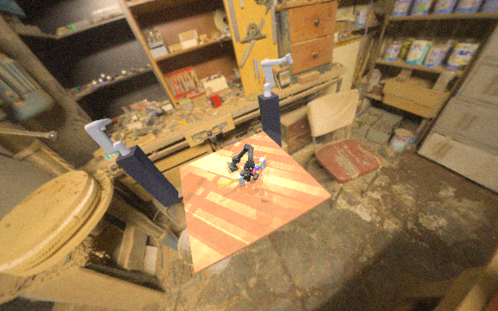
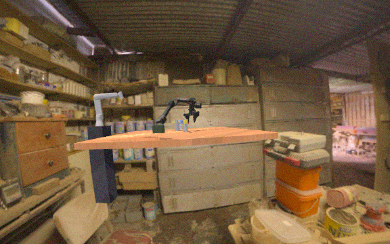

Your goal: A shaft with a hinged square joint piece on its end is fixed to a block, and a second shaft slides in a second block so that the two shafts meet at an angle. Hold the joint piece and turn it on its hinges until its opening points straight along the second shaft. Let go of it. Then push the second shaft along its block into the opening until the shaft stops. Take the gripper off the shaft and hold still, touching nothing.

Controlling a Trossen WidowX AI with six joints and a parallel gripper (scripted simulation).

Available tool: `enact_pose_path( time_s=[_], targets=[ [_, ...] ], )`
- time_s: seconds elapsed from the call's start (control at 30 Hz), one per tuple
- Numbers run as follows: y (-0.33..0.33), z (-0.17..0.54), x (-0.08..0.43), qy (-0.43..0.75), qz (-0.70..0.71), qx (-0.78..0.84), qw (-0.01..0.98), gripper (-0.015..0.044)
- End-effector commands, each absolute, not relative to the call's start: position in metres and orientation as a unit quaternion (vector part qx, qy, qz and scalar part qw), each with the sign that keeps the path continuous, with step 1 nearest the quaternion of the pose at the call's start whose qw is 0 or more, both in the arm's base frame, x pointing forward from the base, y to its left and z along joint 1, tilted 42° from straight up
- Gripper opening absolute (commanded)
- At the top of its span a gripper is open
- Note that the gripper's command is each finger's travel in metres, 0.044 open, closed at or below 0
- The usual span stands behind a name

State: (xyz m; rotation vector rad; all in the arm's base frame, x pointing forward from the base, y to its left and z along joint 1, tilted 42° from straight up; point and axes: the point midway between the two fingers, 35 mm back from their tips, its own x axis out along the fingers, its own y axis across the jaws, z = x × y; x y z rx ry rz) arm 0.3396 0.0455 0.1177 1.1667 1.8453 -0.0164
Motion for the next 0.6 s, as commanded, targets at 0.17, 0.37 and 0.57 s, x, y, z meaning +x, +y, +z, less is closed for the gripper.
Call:
enact_pose_path(
  time_s=[0.17,0.37,0.57],
  targets=[
    [0.066,0.137,0.317,0.748,-0.005,0.476,0.461,0.0440],
    [0.077,0.147,0.299,0.749,-0.005,0.477,0.461,0.0440],
    [0.082,0.145,0.297,0.749,-0.005,0.477,0.461,0.0440]
  ],
)
